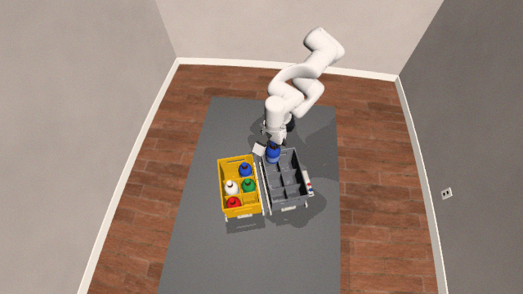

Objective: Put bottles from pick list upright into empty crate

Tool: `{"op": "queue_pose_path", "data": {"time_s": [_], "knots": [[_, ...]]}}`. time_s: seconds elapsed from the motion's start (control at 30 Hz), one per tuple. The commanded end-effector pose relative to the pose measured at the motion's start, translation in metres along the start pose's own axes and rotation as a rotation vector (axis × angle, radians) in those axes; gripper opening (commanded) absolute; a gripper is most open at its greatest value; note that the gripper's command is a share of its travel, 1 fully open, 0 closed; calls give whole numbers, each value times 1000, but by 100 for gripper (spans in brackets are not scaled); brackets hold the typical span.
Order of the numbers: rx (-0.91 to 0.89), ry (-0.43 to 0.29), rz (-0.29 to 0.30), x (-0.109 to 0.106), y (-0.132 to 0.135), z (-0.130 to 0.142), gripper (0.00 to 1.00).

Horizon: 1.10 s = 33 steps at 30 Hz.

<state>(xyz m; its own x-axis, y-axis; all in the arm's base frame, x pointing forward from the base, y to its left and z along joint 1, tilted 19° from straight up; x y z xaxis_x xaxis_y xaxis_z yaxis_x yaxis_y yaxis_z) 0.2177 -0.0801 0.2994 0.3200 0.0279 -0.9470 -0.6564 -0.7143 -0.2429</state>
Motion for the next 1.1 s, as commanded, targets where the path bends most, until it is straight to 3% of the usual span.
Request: {"op": "queue_pose_path", "data": {"time_s": [0.0,1.07], "knots": [[-1,4,-1,-1,-1,-1,0],[-1,4,-1,-1,-1,-5,0]]}}
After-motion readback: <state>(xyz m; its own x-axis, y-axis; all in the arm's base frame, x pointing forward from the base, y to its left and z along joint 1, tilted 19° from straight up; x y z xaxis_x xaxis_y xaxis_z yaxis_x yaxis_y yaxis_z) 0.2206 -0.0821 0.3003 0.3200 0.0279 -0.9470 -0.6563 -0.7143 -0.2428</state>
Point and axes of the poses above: the point where the finger pads meet when closed, its own x axis out along the fingers, its own y axis across the jaws, z = x × y, the point moved 3 cm from there along -x, back along the fingers, and after that the axes turned 7 degrees about x, right-handed, at the moved point
